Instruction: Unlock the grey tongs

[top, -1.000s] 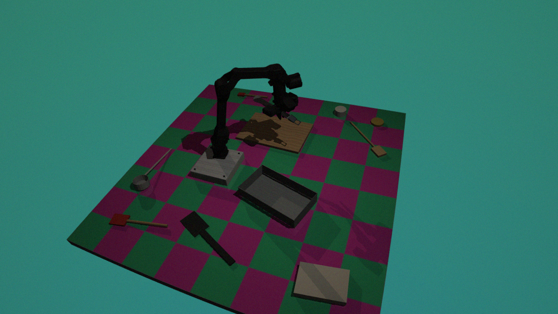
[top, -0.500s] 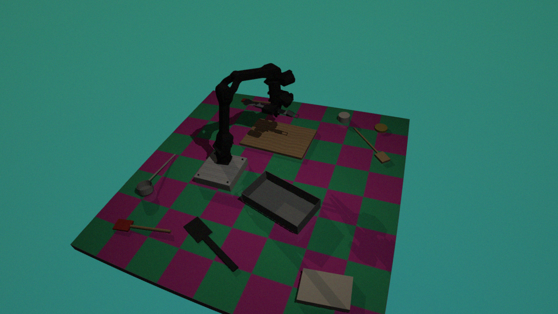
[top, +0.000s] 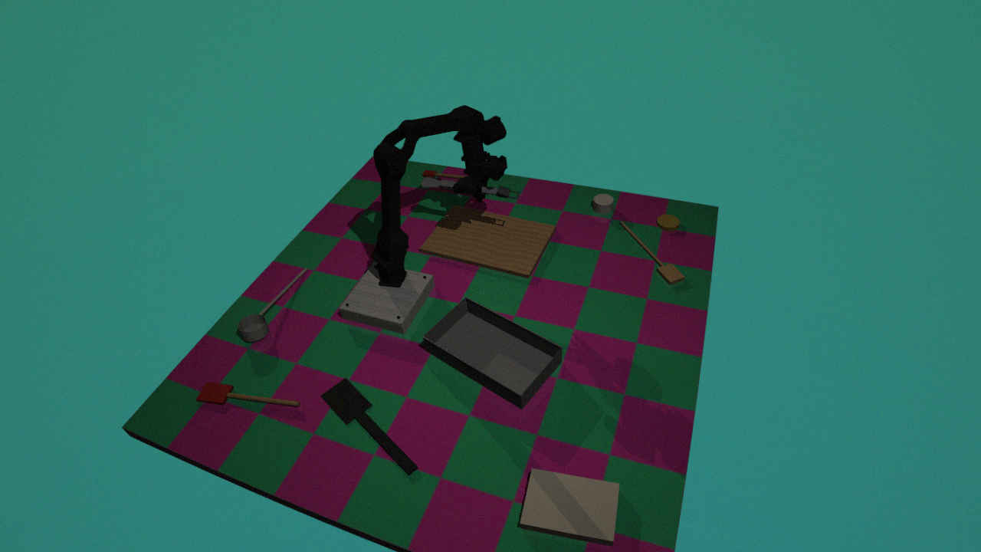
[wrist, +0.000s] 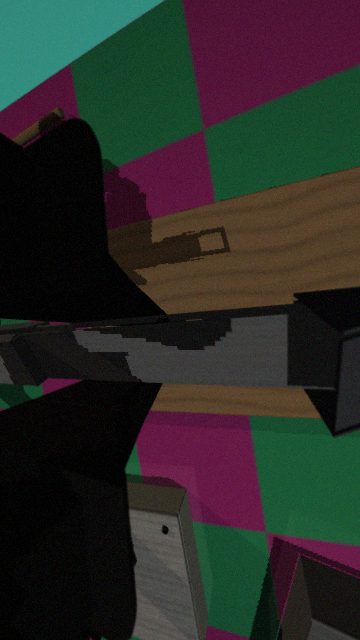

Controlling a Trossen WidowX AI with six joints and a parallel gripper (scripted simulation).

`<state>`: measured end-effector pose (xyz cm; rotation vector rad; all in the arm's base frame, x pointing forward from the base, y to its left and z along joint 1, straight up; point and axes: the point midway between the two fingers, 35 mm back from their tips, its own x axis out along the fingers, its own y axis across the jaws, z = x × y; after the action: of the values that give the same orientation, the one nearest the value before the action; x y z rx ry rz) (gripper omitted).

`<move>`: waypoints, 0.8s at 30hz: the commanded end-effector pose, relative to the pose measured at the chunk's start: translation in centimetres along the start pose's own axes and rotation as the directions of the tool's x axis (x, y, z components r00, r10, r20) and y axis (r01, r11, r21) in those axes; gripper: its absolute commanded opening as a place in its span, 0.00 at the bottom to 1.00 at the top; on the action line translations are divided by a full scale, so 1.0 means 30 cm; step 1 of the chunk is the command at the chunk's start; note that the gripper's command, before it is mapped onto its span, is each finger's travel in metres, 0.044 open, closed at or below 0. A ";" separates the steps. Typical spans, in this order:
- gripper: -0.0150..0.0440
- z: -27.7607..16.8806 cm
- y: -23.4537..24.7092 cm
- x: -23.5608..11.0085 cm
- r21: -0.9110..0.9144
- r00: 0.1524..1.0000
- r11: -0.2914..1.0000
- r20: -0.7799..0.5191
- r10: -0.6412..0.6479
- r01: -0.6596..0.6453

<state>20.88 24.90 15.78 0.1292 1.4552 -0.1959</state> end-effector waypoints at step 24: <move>0.00 -0.052 -0.017 -0.126 0.042 0.611 0.999 0.790 -0.049 0.026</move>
<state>19.25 24.68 18.45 0.0049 0.6630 -0.2924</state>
